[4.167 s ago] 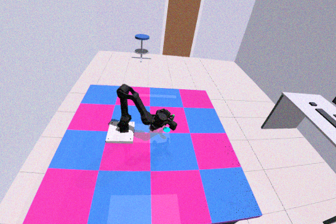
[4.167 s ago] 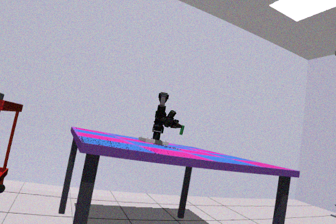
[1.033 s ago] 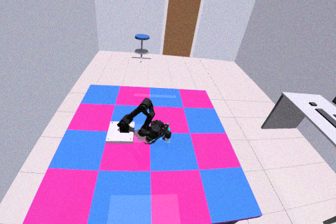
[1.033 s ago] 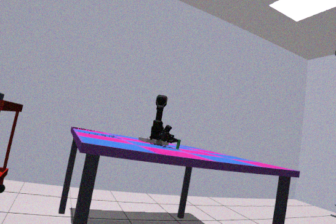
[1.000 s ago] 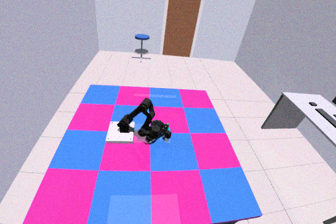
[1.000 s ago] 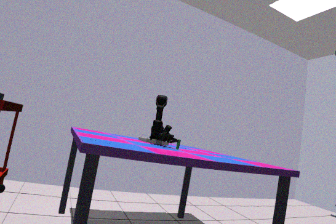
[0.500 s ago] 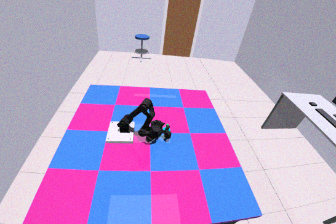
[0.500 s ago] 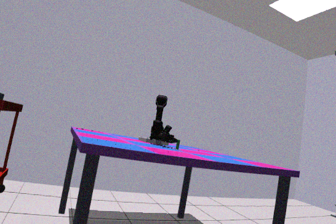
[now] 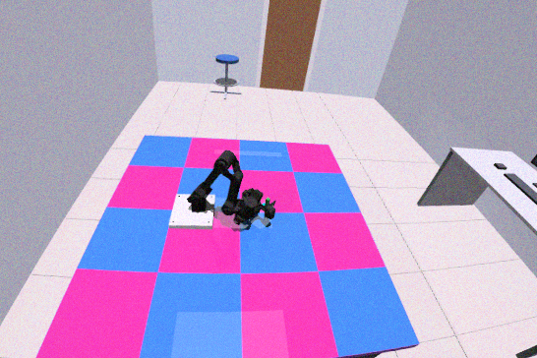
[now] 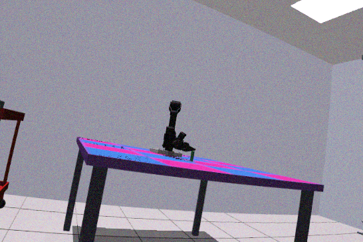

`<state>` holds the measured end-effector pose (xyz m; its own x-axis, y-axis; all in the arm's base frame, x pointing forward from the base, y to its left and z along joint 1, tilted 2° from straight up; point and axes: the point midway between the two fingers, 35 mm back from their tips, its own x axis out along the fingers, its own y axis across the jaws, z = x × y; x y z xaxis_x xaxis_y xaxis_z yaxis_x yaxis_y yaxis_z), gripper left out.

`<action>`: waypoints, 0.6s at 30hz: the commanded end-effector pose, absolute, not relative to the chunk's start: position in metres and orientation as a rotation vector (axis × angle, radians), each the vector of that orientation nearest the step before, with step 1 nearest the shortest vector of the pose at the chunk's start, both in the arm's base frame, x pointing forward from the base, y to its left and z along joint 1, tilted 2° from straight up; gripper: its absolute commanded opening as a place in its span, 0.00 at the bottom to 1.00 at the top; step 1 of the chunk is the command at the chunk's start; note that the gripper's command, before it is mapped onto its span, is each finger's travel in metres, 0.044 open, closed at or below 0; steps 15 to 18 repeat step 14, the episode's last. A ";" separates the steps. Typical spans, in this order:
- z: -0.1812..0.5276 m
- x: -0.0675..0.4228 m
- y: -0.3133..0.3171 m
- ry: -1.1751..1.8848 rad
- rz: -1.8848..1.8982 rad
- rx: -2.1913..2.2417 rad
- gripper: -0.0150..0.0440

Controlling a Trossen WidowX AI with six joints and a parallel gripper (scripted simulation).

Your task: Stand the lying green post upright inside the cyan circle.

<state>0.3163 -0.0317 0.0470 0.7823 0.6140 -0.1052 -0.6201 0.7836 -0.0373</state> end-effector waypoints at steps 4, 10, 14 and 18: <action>0.076 0.319 -0.033 0.091 0.666 -0.051 0.93; 0.098 0.317 -0.032 0.094 0.663 -0.035 0.93; 0.112 0.315 -0.030 0.097 0.662 -0.024 0.93; 0.112 0.315 -0.030 0.097 0.662 -0.024 0.93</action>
